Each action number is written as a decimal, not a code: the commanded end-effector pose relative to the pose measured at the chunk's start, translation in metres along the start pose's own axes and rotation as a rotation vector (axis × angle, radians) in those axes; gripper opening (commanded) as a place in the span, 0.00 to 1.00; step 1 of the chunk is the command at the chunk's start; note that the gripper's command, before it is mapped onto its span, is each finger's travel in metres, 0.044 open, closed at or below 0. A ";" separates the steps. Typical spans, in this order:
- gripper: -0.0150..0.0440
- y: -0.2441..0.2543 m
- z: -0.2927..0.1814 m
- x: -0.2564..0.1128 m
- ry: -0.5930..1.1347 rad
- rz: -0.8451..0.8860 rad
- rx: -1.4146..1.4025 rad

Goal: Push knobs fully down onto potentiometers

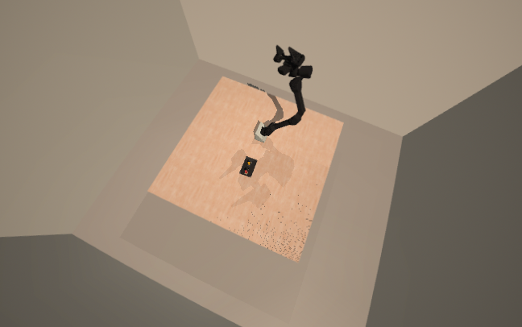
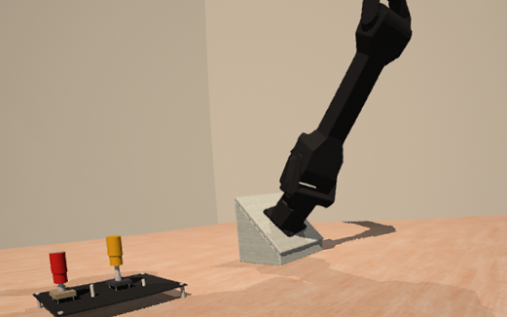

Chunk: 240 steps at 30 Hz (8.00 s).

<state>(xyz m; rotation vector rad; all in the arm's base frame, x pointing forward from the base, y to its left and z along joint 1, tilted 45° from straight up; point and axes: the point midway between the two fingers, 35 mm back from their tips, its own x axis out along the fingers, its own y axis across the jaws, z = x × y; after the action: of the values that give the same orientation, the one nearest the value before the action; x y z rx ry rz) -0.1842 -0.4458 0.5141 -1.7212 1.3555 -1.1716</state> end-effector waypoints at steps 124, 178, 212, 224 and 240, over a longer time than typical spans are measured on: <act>0.25 0.128 0.623 -0.418 -0.502 2.576 0.382; 0.25 0.136 0.630 -0.437 -0.502 2.577 0.382; 0.25 0.140 0.634 -0.445 -0.503 2.577 0.382; 0.25 0.142 0.635 -0.448 -0.503 2.577 0.382; 0.25 0.144 0.637 -0.453 -0.503 2.578 0.382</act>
<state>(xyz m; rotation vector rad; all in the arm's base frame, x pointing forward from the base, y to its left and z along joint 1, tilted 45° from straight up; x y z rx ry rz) 0.3120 -0.0804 0.0309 0.6542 1.3836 0.5299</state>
